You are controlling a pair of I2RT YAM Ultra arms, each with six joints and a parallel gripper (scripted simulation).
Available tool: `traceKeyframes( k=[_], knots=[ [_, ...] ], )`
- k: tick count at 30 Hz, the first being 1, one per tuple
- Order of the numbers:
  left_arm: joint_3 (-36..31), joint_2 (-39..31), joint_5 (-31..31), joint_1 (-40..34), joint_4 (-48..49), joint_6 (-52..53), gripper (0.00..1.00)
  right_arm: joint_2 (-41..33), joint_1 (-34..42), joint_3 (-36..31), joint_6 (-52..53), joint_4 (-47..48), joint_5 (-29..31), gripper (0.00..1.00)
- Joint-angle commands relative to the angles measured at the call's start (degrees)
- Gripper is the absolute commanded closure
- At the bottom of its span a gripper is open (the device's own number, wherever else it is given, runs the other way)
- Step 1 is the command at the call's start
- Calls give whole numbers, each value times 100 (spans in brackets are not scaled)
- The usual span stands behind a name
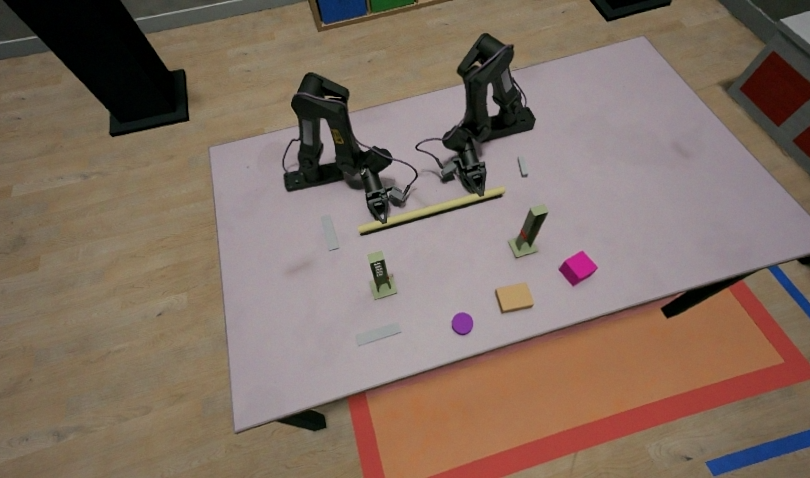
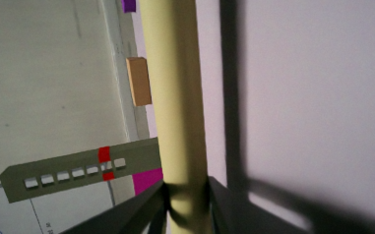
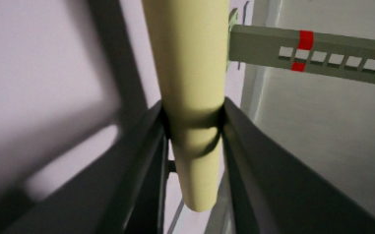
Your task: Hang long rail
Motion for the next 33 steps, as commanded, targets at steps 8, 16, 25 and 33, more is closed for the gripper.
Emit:
traceKeyframes(
  k=[8,16,25,33],
  knots=[
    [42,-164,-70,-20,-97,-34,81,-206,-35,-13,75,107,59,81],
    [7,-35,15,-1,-28,-25,59,-33,2,18,37,-12,-15,70],
    [-232,-227,-26,-98,-131,-74,33,-247,64,-180,44,-146,0,32],
    [-298,-595,-357,-489,-718,-496,10,-655,404,-302,376,-693,307,21]
  ],
)
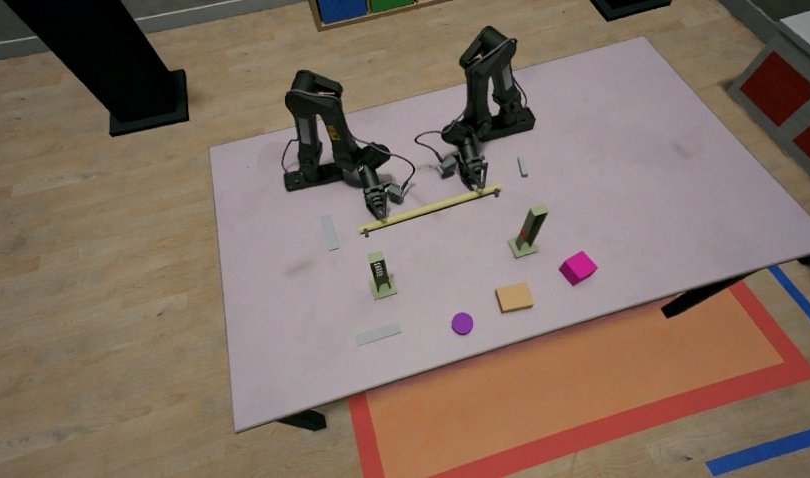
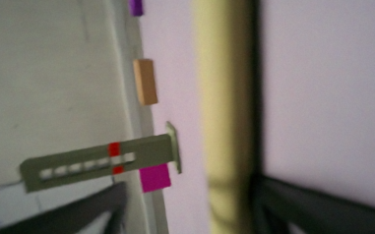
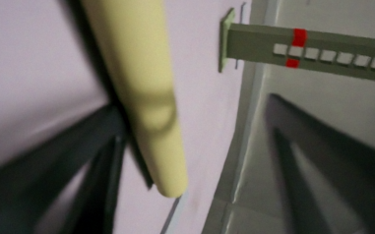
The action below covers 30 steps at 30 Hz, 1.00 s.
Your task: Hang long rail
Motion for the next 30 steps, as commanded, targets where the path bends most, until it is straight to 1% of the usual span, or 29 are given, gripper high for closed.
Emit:
traceKeyframes(
  k=[1,2,3,4,9,12,14,17,19,20,22,26,30],
  knots=[
    [-55,-175,-60,-120,-453,-273,10,-216,125,-120,215,-321,146,21],
    [-55,-175,-60,-120,-453,-273,10,-216,125,-120,215,-321,146,21],
    [-62,-261,-110,-185,-624,-373,0,-291,173,-120,279,-454,184,9],
    [5,-302,-132,-270,-723,-471,0,-337,234,-64,340,-530,228,0],
    [89,-487,-554,-912,-1368,-1188,0,-521,863,56,971,-1057,660,0],
    [88,-741,-764,-1314,-1856,-1693,0,-789,1373,35,1454,-1610,986,0],
    [97,-951,-821,-1427,-2262,-1955,0,-1035,1540,34,1685,-2077,1102,0],
    [79,-1162,-787,-1402,-3108,-2135,0,-1267,1533,59,1922,-2821,1075,0],
    [79,-1162,-787,-1402,-3108,-2135,0,-1267,1533,59,1922,-2821,1075,0],
    [193,-1246,-760,-1404,-3550,-2367,0,-1351,1542,173,2159,-3269,1054,0],
    [275,-1271,-744,-1401,-3823,-2524,0,-1375,1543,249,2303,-3520,1036,0],
    [412,-1274,-728,-1398,-4220,-2768,0,-1338,1540,381,2529,-3886,1011,0],
    [490,-1261,-723,-1397,-4431,-2908,0,-1314,1540,450,2644,-4053,1006,0]
  ],
)
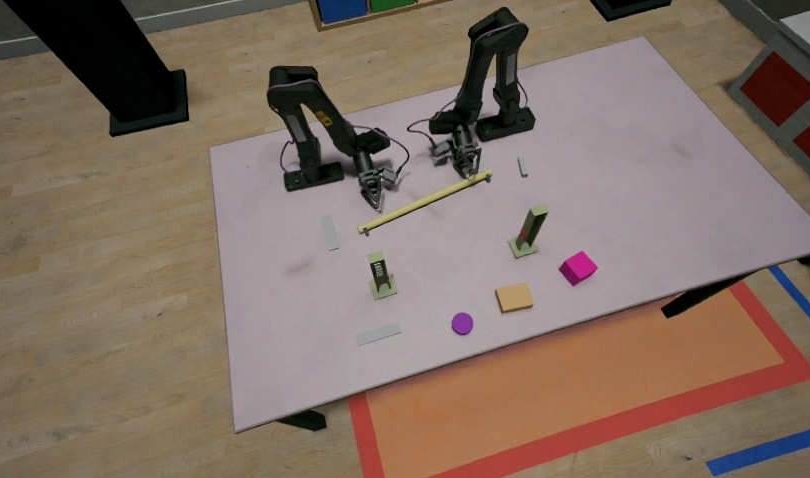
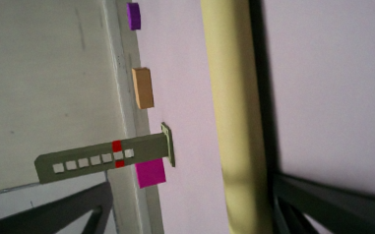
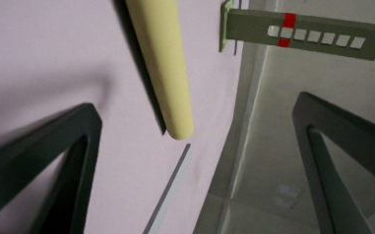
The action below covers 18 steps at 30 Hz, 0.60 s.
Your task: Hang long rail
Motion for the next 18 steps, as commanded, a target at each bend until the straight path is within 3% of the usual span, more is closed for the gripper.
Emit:
traceKeyframes(
  k=[1,17,18],
  knots=[
    [133,-115,-156,19,-529,-296,0,-65,43,239,283,-405,53,0],
    [186,-104,-155,17,-678,-400,0,-54,47,275,351,-501,54,0],
    [245,-107,-181,17,-694,-432,1,-72,51,336,430,-407,24,11]
  ],
)
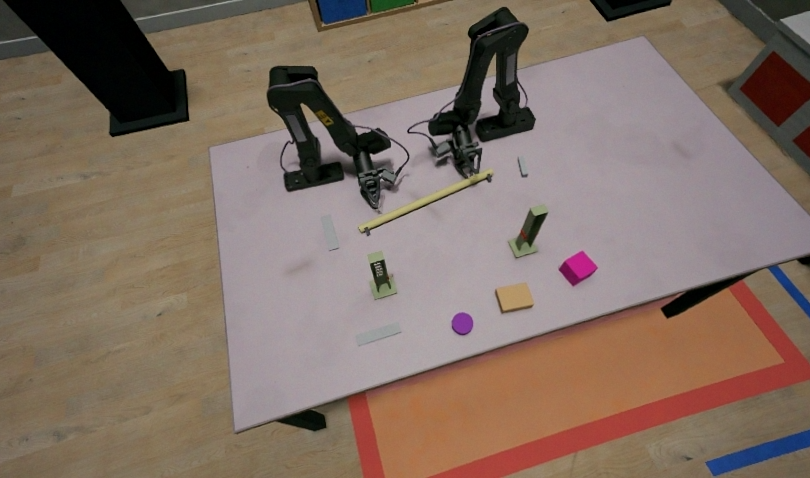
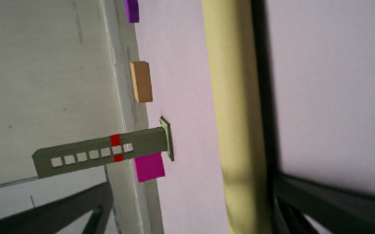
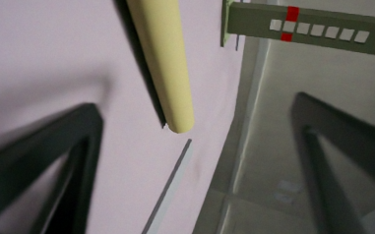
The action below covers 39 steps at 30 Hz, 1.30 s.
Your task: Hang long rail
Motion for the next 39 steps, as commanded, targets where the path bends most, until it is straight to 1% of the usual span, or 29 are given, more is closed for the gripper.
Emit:
traceKeyframes(
  k=[1,3,5,6,7,9,11,15,17,18,20,22,23,37,39],
  knots=[
    [145,-122,-59,66,-284,-97,3,-90,90,259,192,6,-60,23],
    [222,-234,117,222,-418,-25,6,-194,120,396,343,172,-179,45],
    [222,-234,117,222,-418,-25,6,-194,120,396,343,172,-179,45],
    [278,-271,116,296,-497,-35,7,-103,119,481,262,8,-278,52],
    [330,-340,184,394,-564,-22,9,-40,67,559,182,-46,-350,52],
    [454,-500,607,635,-780,119,11,-67,-130,682,42,167,-468,52],
    [646,-607,1022,907,-1034,222,14,-128,-421,847,-122,-8,-726,52],
    [1293,-817,2191,1738,-1740,484,20,-56,-1256,1417,-604,-533,-1493,52],
    [1634,-681,2627,2081,-2050,525,23,25,-1563,1710,-742,-761,-1775,52],
    [1777,-632,2742,2188,-2166,519,24,76,-1654,1828,-760,-850,-1856,52],
    [1982,-535,2831,2309,-2317,482,27,163,-1753,1999,-740,-962,-1917,52],
    [1982,-535,2831,2309,-2317,482,27,163,-1753,1999,-740,-962,-1917,52],
    [2103,-478,2770,2364,-2317,413,28,222,-1798,2110,-658,-946,-1863,52],
    [2134,-451,2780,2365,-2344,413,48,185,-1765,2078,-641,-993,-1866,52],
    [2134,-451,2780,2365,-2344,413,48,185,-1765,2078,-641,-993,-1866,52]
  ],
)
